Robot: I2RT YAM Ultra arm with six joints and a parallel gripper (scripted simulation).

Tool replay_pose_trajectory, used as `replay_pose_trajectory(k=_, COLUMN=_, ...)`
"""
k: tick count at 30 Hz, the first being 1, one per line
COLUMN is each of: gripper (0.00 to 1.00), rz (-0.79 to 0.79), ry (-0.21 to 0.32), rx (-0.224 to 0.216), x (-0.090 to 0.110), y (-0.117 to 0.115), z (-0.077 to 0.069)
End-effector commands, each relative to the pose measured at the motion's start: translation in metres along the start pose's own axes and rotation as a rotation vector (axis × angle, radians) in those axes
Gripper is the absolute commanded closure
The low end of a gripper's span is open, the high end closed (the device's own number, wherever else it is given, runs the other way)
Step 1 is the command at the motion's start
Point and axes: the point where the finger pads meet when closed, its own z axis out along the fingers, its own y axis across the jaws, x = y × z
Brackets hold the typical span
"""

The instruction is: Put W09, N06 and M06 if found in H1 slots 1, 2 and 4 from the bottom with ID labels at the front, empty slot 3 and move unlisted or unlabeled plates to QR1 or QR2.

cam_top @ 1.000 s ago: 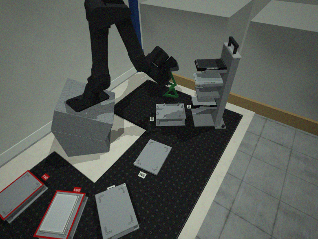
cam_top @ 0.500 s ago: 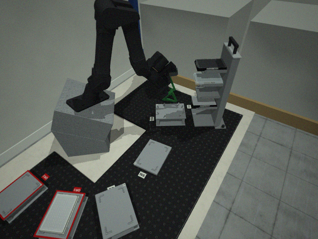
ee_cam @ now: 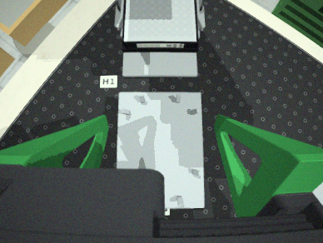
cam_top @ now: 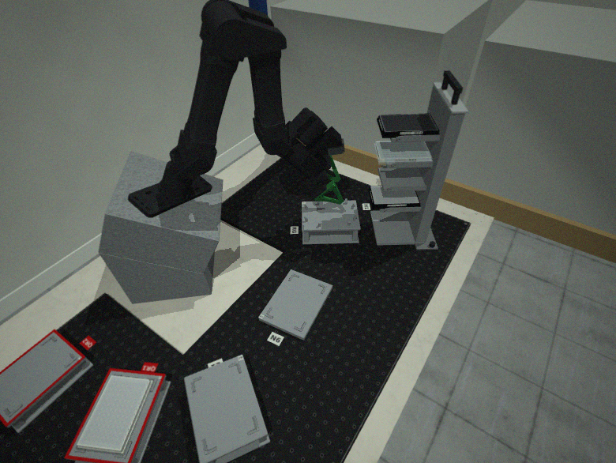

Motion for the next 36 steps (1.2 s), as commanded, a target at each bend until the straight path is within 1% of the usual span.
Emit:
replay_pose_trajectory(k=1, gripper=0.0, rz=-0.001, ry=-0.01, rx=-0.003, x=0.008, y=-0.003, z=0.002)
replay_pose_trajectory(k=4, gripper=0.0, rz=-0.001, ry=-0.01, rx=-0.002, x=0.009, y=-0.003, z=0.003)
replay_pose_trajectory(k=5, gripper=0.0, rz=-0.002, ry=-0.01, rx=-0.01, x=0.01, y=0.0, z=0.003)
replay_pose_trajectory(k=8, gripper=0.0, rz=0.0, ry=-0.01, rx=-0.001, x=0.013, y=-0.004, z=0.008)
replay_pose_trajectory(k=13, gripper=0.0, rz=-0.001, ry=-0.01, rx=-0.004, x=0.019, y=-0.003, z=0.013)
replay_pose_trajectory(k=15, gripper=0.0, rz=0.015, ry=-0.05, rx=-0.008, x=-0.001, y=0.002, z=0.021)
replay_pose_trajectory(k=19, gripper=0.0, rz=0.015, ry=-0.05, rx=-0.008, x=-0.005, y=0.001, z=0.027)
replay_pose_trajectory(k=21, gripper=0.0, rz=0.015, ry=-0.05, rx=-0.008, x=-0.005, y=0.001, z=0.027)
replay_pose_trajectory(k=22, gripper=0.0, rz=0.015, ry=-0.053, rx=-0.018, x=-0.007, y=0.005, z=0.027)
replay_pose_trajectory(k=25, gripper=0.0, rz=0.006, ry=-0.027, rx=-0.004, x=-0.003, y=0.0, z=0.032)
replay_pose_trajectory(k=33, gripper=0.0, rz=0.006, ry=-0.026, rx=-0.004, x=-0.01, y=0.0, z=0.043)
replay_pose_trajectory(k=34, gripper=0.0, rz=0.008, ry=-0.032, rx=-0.01, x=-0.013, y=0.002, z=0.043)
replay_pose_trajectory(k=35, gripper=0.0, rz=0.012, ry=-0.036, rx=-0.009, x=-0.011, y=0.002, z=0.038)
replay_pose_trajectory(k=36, gripper=0.0, rz=0.012, ry=-0.036, rx=-0.009, x=-0.011, y=0.002, z=0.038)
